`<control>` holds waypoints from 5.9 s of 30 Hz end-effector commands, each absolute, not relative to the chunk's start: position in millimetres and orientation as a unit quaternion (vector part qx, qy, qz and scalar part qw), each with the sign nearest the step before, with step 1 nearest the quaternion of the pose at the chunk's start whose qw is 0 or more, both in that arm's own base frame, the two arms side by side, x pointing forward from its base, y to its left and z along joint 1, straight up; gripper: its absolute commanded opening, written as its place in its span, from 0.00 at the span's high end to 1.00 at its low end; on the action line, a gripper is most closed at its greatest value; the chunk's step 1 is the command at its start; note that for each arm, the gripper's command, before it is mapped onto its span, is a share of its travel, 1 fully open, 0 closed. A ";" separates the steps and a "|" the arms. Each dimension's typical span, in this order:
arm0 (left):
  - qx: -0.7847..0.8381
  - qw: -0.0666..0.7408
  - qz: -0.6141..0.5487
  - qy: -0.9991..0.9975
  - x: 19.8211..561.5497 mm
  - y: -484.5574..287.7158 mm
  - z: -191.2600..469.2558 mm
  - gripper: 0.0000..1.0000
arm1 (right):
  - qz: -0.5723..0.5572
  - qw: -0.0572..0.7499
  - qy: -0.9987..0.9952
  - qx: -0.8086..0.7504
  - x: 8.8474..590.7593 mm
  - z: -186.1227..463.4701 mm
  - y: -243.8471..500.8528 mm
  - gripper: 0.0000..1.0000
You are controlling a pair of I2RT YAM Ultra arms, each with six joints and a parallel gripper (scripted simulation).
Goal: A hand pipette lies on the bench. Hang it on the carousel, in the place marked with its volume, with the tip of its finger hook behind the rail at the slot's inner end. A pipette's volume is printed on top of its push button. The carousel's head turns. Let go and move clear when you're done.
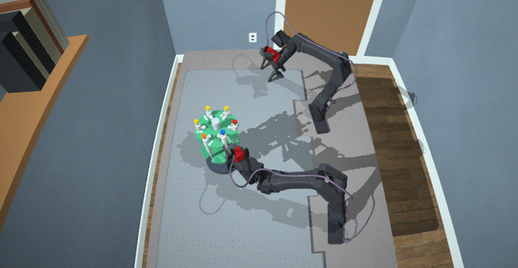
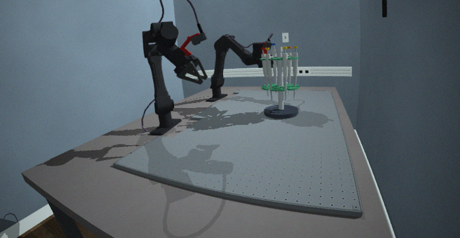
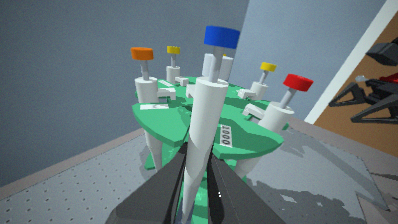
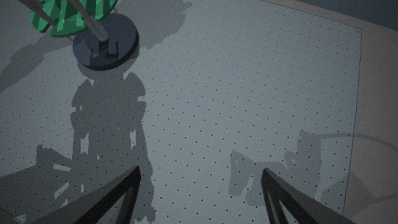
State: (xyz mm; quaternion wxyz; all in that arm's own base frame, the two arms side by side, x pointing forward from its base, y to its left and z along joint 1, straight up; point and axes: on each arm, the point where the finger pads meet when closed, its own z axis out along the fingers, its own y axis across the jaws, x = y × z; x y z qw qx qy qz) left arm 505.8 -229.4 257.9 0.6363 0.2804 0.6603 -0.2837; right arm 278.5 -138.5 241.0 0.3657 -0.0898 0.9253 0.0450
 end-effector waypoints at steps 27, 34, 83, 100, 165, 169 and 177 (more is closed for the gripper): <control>0.295 0.668 -0.288 0.620 500.7 -237.6 301.7 0.88 | 0.036 0.384 0.918 -0.096 283.1 252.9 -142.3 0.00; 0.295 0.668 -0.288 0.620 500.7 -237.6 301.7 0.88 | 0.036 0.384 0.918 -0.096 283.1 252.9 -142.3 0.00; 0.401 0.586 -0.398 0.581 511.1 -228.9 276.6 0.88 | 0.036 0.384 0.918 -0.096 283.1 252.9 -142.3 0.00; 0.416 0.601 -0.394 0.557 500.3 -238.1 299.2 0.88 | 0.036 0.384 0.918 -0.096 283.1 252.9 -142.3 0.00; 0.471 0.561 -0.442 0.517 499.9 -238.2 297.9 0.88 | 0.036 0.384 0.918 -0.096 283.1 252.9 -142.3 0.00; 0.471 0.561 -0.442 0.517 499.9 -238.2 297.9 0.88 | 0.036 0.384 0.918 -0.096 283.1 252.9 -142.3 0.00; 0.471 0.561 -0.442 0.517 499.9 -238.2 297.9 0.88 | 0.036 0.384 0.918 -0.096 283.1 252.9 -142.3 0.00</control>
